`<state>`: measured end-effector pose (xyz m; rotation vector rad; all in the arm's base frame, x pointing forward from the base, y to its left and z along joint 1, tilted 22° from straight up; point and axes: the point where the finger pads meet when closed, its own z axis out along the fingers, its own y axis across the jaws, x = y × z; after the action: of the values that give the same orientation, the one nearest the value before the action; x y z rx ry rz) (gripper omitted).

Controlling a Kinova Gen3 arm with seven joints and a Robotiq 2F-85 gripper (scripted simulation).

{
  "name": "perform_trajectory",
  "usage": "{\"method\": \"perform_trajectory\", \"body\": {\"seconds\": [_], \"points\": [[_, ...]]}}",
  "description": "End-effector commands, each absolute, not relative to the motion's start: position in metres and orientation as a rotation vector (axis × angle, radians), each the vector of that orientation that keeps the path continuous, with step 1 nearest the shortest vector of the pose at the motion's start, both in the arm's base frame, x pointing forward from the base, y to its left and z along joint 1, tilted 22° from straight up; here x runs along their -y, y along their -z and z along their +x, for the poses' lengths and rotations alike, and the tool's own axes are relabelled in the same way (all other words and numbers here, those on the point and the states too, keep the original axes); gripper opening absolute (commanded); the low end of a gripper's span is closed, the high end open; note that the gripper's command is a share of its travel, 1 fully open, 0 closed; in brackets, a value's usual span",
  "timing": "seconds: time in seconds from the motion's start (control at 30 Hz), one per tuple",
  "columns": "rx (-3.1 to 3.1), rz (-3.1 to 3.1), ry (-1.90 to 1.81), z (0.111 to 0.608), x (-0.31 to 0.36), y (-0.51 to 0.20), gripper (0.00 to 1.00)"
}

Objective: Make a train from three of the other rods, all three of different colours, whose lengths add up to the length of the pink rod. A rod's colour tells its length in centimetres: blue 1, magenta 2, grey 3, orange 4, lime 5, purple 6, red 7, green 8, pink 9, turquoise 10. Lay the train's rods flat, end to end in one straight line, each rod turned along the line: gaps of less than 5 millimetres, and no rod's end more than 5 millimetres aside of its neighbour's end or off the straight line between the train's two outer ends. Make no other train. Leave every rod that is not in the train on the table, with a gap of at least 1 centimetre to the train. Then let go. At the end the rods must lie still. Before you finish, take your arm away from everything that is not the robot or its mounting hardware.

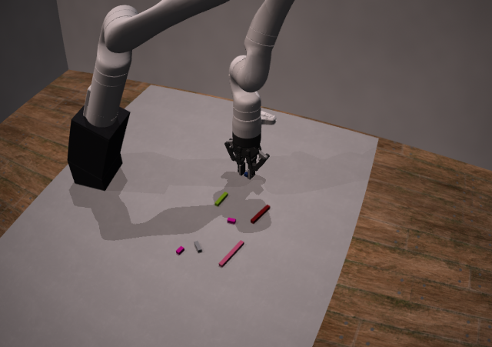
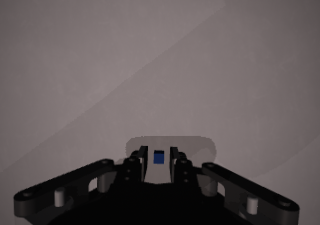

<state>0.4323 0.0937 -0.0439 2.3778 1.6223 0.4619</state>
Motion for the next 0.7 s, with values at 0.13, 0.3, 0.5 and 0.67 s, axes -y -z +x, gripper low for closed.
{"method": "perform_trajectory", "body": {"seconds": [0.13, 0.3, 0.5, 0.67], "points": [[-1.622, 2.378, -0.463, 0.4325, -0.0939, 0.0434, 0.05], [-1.622, 2.378, -0.463, 0.4325, -0.0939, 0.0434, 0.05], [-1.622, 2.378, -0.463, 0.4325, -0.0939, 0.0434, 0.05], [-1.622, 2.378, -0.463, 0.4325, -0.0939, 0.0434, 0.05]]}}
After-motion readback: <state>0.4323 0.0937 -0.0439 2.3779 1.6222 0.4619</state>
